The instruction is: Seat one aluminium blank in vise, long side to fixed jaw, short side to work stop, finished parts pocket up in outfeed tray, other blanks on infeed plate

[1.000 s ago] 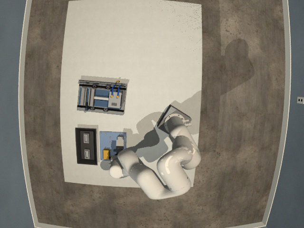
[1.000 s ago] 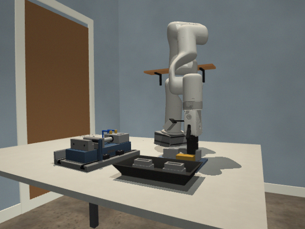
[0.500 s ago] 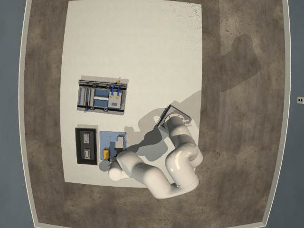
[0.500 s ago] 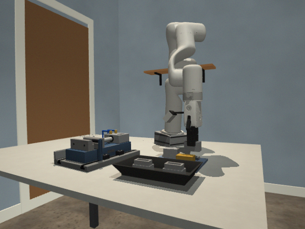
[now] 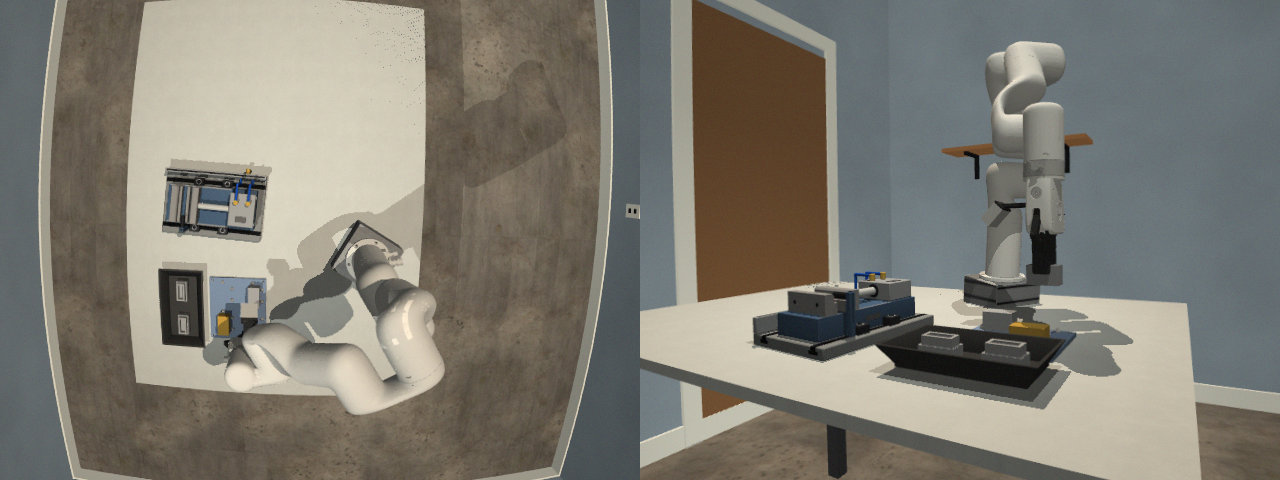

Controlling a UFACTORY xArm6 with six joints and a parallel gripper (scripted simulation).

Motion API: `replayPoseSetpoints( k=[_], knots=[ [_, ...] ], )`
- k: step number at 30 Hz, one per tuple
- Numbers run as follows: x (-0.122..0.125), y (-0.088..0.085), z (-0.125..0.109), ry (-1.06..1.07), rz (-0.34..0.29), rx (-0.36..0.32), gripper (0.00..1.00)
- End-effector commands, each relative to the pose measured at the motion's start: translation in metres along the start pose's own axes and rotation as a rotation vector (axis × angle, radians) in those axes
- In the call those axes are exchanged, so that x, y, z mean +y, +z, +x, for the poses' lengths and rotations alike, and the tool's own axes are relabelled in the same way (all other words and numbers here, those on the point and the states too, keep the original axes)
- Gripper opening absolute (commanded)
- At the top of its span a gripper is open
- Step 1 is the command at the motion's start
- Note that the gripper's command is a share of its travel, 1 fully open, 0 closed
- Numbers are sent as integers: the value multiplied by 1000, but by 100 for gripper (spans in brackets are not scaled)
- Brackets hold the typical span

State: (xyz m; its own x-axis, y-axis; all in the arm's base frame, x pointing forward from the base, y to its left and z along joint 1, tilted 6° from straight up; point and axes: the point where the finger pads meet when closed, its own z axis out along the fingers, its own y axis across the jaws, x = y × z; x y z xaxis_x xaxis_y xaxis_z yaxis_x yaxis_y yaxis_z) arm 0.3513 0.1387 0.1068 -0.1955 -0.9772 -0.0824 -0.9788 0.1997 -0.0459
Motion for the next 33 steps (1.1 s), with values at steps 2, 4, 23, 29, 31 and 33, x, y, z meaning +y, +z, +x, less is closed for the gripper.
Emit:
replayPoseSetpoints(
  k=[2, 4, 23, 29, 31, 33],
  knots=[
    [0, -21, 0, 0, 1, -1, 0],
    [0, -24, 0, 0, 1, -1, 0],
    [-53, -30, 37, 14, 0, 4, 0],
    [-92, -31, 76, 25, -1, 7, 0],
    [-102, -32, 88, 28, -2, 8, 0],
    [-111, -32, 100, 31, -2, 8, 0]
  ],
)
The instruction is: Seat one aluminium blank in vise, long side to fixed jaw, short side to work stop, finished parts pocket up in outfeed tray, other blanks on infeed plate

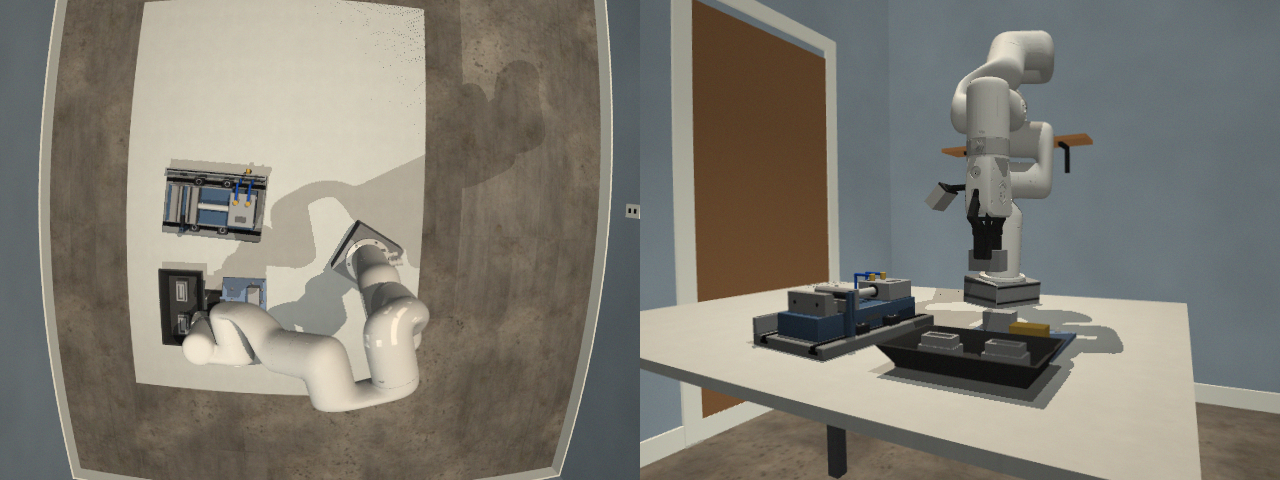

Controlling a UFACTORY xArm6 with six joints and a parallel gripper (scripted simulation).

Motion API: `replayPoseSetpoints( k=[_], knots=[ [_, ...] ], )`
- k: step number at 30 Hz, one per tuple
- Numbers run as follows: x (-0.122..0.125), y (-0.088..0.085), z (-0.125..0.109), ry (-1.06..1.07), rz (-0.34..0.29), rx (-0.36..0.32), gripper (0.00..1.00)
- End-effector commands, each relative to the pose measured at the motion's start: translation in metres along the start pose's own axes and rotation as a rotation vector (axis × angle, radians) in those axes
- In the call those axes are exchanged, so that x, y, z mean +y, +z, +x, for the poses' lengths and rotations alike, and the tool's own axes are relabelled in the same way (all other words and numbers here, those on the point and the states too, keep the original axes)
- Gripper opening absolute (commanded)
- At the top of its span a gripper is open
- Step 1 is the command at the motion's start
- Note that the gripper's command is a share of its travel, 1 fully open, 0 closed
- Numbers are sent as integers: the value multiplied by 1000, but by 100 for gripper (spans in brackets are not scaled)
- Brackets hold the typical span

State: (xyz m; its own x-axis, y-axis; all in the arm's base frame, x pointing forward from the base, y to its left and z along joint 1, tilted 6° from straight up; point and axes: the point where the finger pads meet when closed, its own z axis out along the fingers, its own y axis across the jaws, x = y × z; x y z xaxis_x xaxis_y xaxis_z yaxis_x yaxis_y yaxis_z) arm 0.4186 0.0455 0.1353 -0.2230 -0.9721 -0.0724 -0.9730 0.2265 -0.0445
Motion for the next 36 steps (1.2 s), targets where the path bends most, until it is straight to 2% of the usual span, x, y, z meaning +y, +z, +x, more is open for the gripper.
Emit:
replayPoseSetpoints(
  k=[1, 5, 7, 8, 22, 24, 25, 36],
  knots=[
    [-31, -1, 29, 5, -3, -3, 0],
    [-48, -1, 54, 11, -3, -3, 0],
    [-48, -1, 54, 11, -3, -3, 0],
    [-59, 0, 73, 15, -4, -3, 0],
    [-98, 3, 166, 33, -3, -6, 0],
    [-98, 3, 166, 33, -3, -6, 0],
    [-104, 4, 188, 37, -3, -7, 0],
    [-115, 8, 266, 49, 0, -11, 0]
  ],
)
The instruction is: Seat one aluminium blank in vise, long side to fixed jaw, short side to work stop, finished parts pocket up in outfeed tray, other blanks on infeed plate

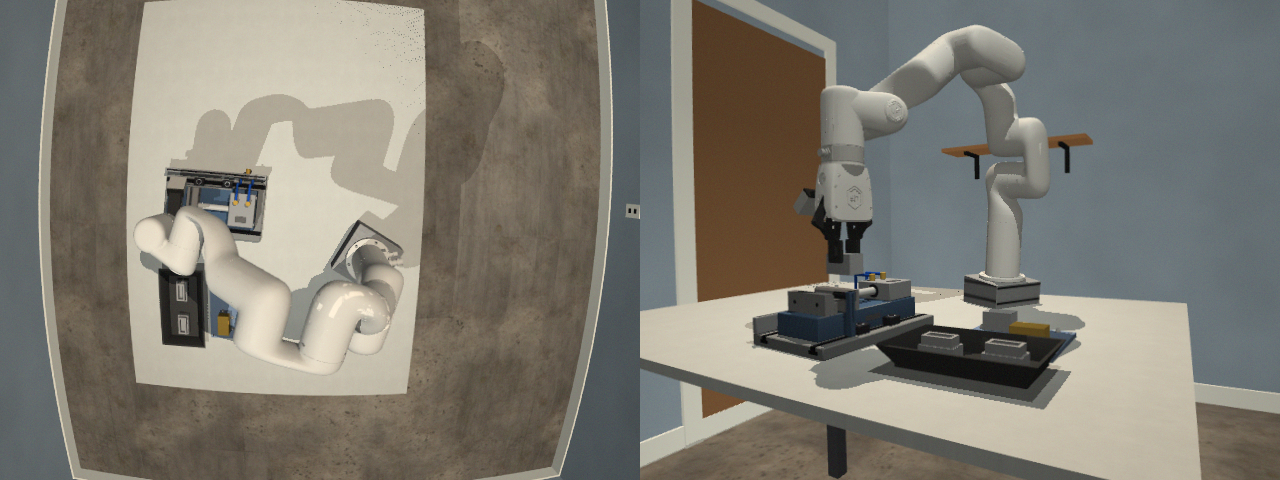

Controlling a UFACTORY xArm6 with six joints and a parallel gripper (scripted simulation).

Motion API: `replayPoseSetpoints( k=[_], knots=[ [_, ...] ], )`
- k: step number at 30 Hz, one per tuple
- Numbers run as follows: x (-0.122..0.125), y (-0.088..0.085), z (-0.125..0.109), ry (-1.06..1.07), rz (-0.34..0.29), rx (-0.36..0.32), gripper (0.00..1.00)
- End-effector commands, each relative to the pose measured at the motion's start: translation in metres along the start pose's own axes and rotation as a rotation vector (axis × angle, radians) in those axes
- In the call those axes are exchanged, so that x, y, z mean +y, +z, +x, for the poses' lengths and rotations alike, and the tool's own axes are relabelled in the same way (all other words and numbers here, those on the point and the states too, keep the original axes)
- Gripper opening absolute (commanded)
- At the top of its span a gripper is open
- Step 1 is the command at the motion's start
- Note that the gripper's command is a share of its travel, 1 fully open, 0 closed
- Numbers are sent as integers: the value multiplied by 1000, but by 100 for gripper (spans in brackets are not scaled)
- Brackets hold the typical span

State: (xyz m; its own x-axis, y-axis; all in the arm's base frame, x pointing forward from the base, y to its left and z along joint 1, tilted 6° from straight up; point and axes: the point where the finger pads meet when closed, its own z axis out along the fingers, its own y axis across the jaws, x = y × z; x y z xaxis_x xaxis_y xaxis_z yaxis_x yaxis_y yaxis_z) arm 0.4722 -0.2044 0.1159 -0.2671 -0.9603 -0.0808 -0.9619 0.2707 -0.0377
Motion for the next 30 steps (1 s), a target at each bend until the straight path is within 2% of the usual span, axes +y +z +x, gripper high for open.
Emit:
replayPoseSetpoints(
  k=[1, 3, 30],
  knots=[
    [-10, 1, 41, 4, 3, -5, 0],
    [-10, 1, 49, 6, 4, -6, 0],
    [-12, 1, 50, 6, 4, -6, 0]
  ],
)
